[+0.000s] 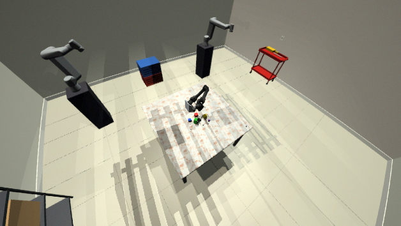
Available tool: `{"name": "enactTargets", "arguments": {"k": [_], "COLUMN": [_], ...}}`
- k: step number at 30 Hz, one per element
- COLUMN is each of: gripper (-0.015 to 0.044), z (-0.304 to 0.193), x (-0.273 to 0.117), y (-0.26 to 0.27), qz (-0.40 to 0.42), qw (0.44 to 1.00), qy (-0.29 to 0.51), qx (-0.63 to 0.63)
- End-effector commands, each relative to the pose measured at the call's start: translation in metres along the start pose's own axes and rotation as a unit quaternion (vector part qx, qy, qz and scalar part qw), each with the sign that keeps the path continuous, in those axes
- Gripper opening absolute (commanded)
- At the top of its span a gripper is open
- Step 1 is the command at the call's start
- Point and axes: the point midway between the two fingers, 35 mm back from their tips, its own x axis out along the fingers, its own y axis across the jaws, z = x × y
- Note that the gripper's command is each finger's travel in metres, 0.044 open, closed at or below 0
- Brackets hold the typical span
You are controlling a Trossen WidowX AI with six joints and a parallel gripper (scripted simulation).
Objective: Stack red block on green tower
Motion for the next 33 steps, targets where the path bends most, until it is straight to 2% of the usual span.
{"name": "enactTargets", "arguments": {"k": [1, 9, 19, 33], "gripper": [0.044, 0.044, 0.044, 0.044], "z": [-0.017, -0.017, -0.015, -0.013], "x": [0.009, 0.012, 0.069, 0.084], "y": [-0.004, -0.001, 0.007, 0.006], "qz": [0.045, 0.047, 0.048, 0.047], "qw": [0.995, 0.994, 0.994, 0.994], "qy": [0.0, -0.001, -0.001, -0.001], "qx": [0.09, 0.095, 0.094, 0.095]}}
